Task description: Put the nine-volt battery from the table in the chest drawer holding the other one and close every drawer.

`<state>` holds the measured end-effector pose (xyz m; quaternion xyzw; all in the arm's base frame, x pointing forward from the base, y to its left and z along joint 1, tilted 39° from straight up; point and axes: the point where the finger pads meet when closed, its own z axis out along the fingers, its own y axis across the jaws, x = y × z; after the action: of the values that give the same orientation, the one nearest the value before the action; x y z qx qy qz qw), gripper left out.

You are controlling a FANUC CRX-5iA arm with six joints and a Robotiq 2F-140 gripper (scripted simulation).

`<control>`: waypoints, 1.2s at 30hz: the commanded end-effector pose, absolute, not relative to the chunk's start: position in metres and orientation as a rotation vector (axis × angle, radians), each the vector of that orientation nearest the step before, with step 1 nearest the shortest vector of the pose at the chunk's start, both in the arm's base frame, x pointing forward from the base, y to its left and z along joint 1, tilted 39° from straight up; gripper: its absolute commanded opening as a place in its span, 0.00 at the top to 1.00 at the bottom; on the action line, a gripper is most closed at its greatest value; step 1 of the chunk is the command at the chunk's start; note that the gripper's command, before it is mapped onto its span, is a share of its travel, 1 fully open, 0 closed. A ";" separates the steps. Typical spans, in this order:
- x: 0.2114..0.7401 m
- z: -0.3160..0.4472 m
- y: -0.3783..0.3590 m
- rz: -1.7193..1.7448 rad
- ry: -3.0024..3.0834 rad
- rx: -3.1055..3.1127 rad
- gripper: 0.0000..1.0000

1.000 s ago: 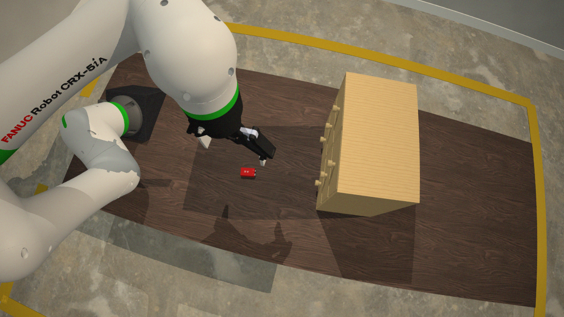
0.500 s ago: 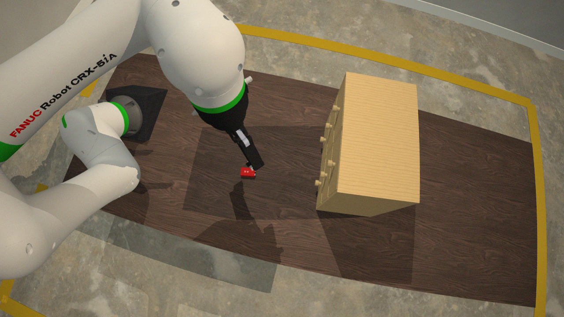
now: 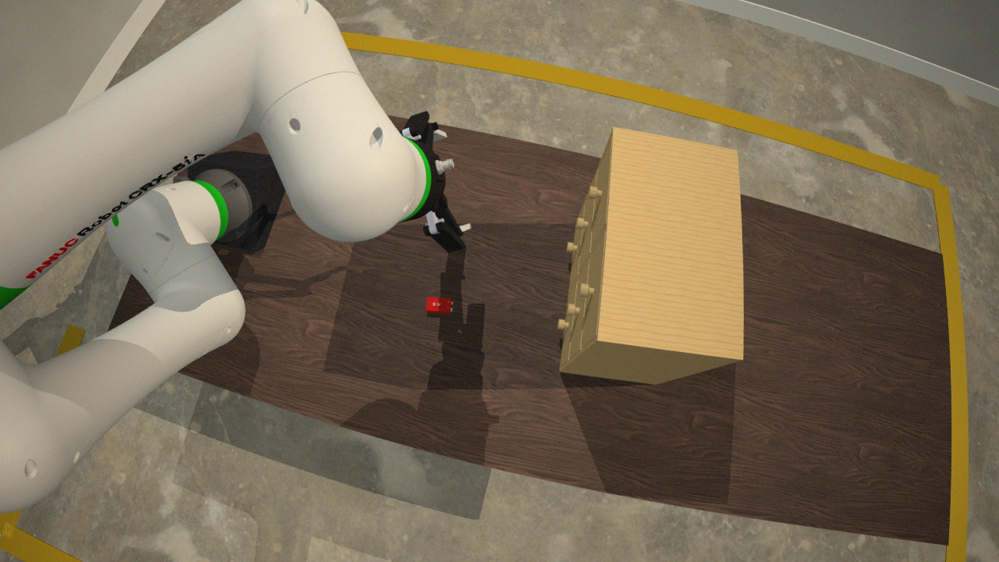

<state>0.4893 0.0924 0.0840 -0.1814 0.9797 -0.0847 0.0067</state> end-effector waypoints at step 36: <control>0.614 0.127 0.039 -0.286 1.901 -0.541 0.00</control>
<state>0.6176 0.0917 0.1163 -0.2551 0.8141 -0.0421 0.5199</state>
